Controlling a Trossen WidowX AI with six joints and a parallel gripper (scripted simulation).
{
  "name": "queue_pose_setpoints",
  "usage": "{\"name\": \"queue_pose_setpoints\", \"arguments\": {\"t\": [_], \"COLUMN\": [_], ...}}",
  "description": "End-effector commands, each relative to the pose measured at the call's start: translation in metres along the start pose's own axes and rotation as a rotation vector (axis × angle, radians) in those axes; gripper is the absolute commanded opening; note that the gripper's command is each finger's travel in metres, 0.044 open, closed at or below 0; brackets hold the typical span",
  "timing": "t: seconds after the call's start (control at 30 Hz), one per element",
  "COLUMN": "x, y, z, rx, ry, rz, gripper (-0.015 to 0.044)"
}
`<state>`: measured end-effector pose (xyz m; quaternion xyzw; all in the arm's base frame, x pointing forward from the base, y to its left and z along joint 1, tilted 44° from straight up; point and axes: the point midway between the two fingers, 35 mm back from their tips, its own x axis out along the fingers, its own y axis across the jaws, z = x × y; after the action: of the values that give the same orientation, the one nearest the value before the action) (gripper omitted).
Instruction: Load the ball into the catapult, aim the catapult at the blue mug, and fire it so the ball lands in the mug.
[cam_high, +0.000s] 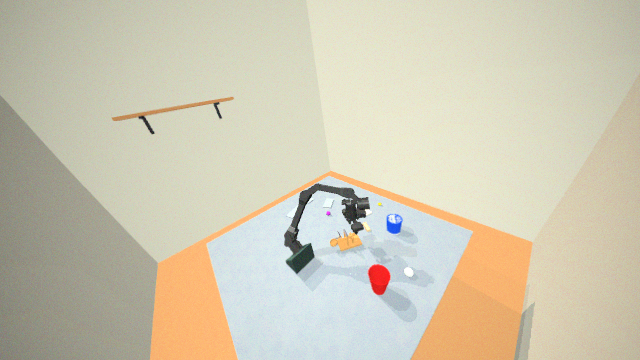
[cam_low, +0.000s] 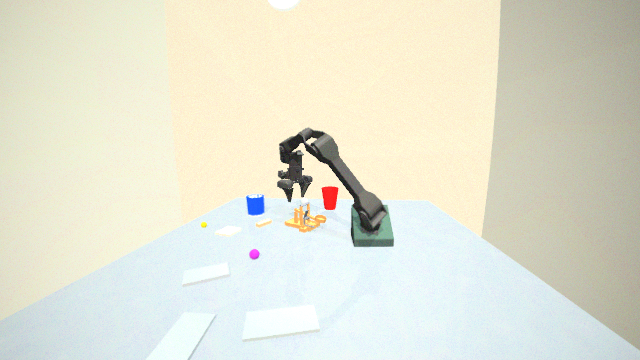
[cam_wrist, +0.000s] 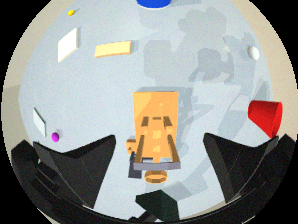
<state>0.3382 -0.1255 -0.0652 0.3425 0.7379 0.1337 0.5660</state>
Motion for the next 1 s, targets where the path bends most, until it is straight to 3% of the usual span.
{"name": "queue_pose_setpoints", "arguments": {"t": [0.0, 0.97], "x": [0.031, 0.072], "y": [0.003, 0.004], "z": [-0.004, -0.004], "rx": [0.004, 0.004], "ry": [0.020, 0.020], "rz": [0.009, 0.010], "gripper": [0.0440, 0.0440]}}
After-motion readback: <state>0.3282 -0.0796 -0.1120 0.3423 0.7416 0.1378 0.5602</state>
